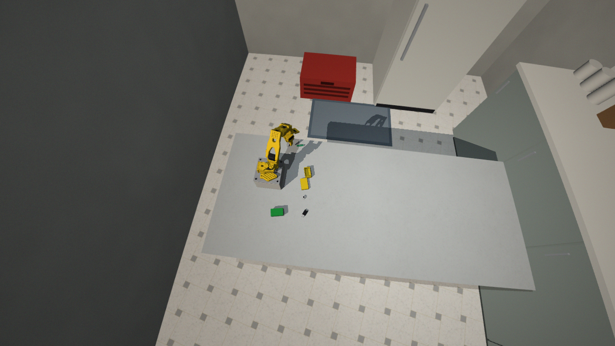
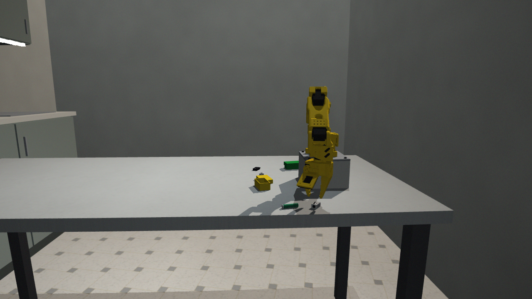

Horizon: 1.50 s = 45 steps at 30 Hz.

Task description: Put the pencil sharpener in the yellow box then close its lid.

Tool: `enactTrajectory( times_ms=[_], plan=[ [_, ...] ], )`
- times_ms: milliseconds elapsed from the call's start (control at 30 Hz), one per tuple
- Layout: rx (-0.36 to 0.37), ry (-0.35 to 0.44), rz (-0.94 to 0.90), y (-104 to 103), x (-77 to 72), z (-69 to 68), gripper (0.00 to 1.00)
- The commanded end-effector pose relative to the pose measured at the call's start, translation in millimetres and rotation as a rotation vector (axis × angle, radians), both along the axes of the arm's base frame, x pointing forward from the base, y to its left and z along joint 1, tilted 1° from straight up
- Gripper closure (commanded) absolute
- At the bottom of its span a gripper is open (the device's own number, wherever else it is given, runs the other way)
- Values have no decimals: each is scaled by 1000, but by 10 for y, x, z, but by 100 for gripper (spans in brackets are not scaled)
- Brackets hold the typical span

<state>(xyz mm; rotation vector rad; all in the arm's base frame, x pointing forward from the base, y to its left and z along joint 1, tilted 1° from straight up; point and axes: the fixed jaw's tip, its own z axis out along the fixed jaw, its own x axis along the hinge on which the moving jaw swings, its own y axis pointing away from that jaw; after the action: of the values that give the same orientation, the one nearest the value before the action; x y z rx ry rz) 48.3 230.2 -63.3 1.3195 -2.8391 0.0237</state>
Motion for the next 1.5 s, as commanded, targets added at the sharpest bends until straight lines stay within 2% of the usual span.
enactTrajectory(
  times_ms=[0, 1467],
  plan=[
    [22, -4, 0, 47, 1, 57, 82],
    [22, -4, 0, 48, 2, -80, 82]
  ],
)
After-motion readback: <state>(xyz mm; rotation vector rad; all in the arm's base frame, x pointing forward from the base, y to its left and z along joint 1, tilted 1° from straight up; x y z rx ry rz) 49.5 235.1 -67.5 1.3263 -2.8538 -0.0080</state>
